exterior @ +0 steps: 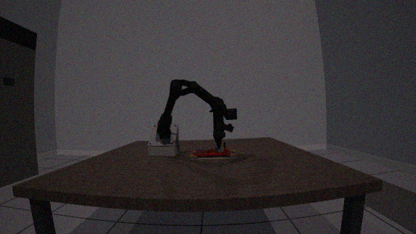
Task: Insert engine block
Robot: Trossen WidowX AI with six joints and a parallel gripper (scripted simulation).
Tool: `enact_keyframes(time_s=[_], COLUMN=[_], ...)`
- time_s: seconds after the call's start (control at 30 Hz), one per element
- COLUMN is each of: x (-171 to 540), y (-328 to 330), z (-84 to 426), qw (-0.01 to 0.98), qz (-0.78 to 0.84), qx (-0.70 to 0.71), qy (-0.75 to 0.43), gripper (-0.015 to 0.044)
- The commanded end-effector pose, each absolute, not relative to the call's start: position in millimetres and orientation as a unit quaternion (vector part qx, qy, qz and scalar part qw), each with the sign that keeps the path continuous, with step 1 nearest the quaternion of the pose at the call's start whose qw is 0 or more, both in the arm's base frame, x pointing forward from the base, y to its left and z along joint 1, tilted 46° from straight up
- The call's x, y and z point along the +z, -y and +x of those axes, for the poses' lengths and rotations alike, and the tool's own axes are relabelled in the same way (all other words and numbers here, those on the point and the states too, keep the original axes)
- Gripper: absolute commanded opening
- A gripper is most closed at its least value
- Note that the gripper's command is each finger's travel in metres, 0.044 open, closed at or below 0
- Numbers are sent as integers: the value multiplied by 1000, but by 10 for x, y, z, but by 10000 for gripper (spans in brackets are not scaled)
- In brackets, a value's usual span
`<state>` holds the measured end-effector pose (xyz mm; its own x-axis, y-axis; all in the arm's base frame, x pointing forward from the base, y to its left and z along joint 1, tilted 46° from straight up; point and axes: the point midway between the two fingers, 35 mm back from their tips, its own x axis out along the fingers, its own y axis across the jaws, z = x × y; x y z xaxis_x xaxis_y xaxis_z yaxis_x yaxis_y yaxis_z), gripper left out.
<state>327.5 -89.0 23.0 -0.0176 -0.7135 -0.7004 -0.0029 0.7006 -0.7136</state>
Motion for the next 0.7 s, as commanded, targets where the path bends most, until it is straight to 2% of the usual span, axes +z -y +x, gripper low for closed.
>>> enact_keyframes(time_s=[0.0,0.67], x=[222,199], y=[901,926], z=[3271,3269], qw=[644,644], qz=[-275,-275], qx=[-275,-275], qy=[-659,-659], gripper=[160,160])
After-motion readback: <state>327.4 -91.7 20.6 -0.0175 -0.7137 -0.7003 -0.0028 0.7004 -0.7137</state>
